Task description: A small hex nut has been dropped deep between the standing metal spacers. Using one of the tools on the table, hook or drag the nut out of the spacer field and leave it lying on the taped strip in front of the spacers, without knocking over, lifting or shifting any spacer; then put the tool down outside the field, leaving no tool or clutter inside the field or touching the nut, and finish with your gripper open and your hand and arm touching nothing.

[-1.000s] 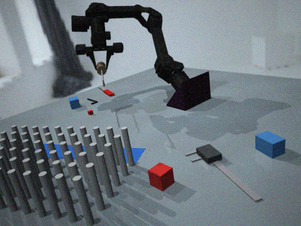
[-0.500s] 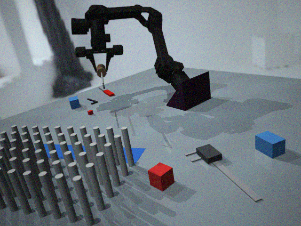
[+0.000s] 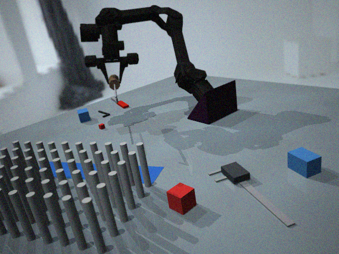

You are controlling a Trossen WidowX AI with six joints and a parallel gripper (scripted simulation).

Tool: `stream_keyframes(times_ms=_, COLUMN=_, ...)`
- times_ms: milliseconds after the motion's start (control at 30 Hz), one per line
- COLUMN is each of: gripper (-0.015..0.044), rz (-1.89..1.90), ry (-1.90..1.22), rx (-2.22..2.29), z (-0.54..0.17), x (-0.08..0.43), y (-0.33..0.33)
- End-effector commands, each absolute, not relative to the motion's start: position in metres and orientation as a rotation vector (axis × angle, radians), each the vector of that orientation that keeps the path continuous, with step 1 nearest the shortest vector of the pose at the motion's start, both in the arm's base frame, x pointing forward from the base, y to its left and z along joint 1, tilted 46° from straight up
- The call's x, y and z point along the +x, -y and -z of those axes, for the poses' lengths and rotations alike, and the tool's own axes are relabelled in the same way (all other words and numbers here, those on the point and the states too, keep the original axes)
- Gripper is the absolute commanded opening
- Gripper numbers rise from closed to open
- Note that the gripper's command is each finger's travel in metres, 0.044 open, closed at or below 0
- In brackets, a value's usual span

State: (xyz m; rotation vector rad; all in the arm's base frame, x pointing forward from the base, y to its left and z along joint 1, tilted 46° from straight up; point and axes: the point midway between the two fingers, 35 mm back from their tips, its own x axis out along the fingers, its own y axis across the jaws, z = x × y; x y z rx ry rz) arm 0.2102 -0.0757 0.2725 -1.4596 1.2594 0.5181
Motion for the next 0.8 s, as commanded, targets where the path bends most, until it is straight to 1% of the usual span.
stream_keyframes(times_ms=0, gripper=0.0000, rz=-0.528, ry=-1.252, rx=-1.457, z=-0.2692, x=0.2118, y=0.0762)
stream_keyframes(times_ms=767, gripper=0.0000, rz=-0.530, ry=-1.253, rx=-1.453, z=-0.2594, x=0.2158, y=0.0858)
